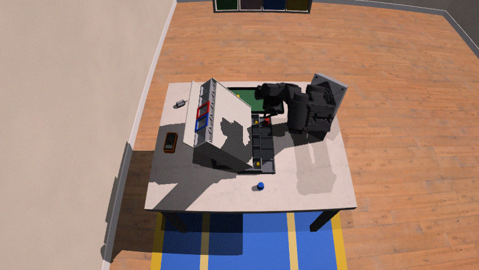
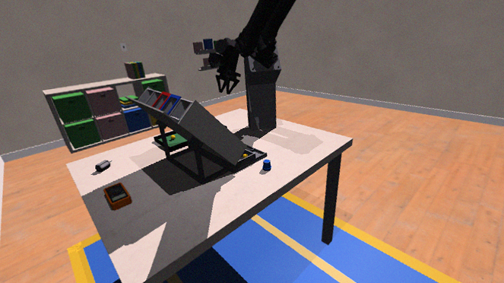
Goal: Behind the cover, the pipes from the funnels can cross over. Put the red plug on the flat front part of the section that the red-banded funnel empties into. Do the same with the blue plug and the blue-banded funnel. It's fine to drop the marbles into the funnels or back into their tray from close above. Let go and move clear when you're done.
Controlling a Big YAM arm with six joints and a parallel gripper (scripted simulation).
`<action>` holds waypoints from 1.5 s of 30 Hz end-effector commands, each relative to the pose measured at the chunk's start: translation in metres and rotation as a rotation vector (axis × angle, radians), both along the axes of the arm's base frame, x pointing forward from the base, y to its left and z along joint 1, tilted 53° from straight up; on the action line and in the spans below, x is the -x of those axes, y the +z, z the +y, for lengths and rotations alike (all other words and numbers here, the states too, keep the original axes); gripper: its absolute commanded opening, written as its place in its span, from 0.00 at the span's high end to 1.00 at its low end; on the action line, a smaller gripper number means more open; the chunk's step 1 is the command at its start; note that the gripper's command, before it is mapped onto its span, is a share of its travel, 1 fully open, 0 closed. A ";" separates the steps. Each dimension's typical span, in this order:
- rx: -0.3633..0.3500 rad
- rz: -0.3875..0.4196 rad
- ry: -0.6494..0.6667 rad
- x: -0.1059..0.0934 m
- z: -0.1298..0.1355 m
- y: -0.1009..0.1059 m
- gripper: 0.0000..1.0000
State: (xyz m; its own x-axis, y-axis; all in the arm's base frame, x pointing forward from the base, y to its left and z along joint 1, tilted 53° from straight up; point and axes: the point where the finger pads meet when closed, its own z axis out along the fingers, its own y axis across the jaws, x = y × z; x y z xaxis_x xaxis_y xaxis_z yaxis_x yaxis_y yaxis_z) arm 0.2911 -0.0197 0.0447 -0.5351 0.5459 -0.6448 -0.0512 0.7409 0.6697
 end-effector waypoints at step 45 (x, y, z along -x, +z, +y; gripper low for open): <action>-0.001 0.072 0.072 -0.023 0.072 0.028 0.37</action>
State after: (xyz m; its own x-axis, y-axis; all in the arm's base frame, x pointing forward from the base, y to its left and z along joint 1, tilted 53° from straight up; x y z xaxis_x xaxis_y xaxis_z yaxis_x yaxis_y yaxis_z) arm 0.3082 0.0371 0.0663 -0.5918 0.4959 -0.6355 -0.0644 0.7568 0.6505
